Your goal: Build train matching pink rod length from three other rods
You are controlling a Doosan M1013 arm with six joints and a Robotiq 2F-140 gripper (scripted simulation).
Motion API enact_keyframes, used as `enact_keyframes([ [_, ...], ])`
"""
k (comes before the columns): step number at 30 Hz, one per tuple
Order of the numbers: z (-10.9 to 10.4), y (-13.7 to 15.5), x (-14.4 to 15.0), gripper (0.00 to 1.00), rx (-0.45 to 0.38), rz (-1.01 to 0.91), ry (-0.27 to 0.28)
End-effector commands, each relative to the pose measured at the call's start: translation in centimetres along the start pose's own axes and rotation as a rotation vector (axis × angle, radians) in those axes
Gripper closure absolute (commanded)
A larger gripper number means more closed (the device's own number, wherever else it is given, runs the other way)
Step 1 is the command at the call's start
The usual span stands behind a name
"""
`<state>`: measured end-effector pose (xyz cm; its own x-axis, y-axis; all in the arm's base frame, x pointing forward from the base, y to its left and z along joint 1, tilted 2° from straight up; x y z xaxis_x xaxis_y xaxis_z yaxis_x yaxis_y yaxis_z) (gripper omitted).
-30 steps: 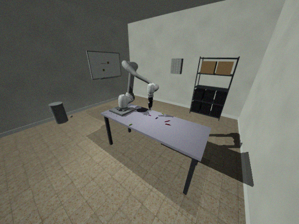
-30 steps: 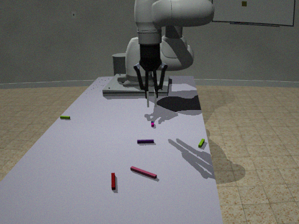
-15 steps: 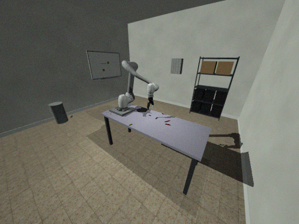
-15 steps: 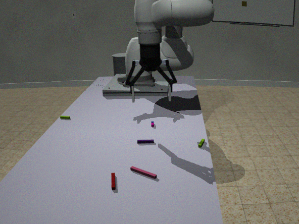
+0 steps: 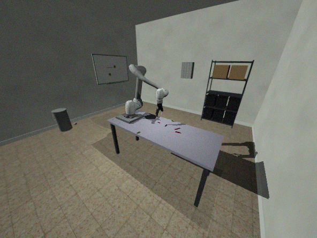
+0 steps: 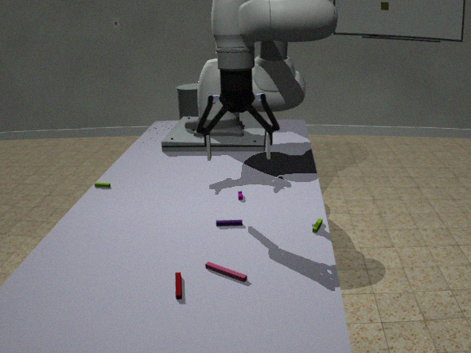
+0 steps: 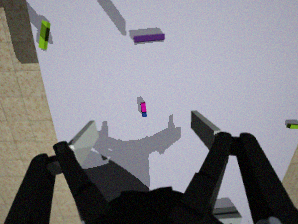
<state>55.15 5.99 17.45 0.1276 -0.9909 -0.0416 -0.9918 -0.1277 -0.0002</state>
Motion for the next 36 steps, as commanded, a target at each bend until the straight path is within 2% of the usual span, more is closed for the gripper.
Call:
enact_keyframes([
  [1, 0.0, 0.0, 0.0, 0.00, 0.000, 0.007, 0.000],
  [7, 0.0, -0.4, 0.1, 0.00, 0.000, 0.144, 0.000],
  [16, 0.1, -1.5, 0.4, 0.00, 0.000, 0.535, 0.000],
  [18, 0.1, -1.5, 0.4, 0.00, 0.000, 0.535, 0.000],
  [20, 0.1, -1.9, 0.6, 0.00, 0.000, 0.672, 0.000],
  [33, 0.3, -3.4, 1.0, 0.00, 0.000, 1.214, 0.000],
  [35, 0.3, -3.4, 1.0, 0.00, 0.000, 1.214, 0.000],
  [36, 0.3, -3.6, 1.1, 0.00, 0.000, 1.308, 0.000],
])
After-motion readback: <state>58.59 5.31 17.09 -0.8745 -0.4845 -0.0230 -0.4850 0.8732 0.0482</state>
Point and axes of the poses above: the point where the finger pads meet when closed, its own z axis out along the fingers, its own x axis across the jaws, y = z × x, the point moved 8 cm from there along -z, back along the fingers, and after that the axes turned 9 degrees about -z, right-handed, at the moved point
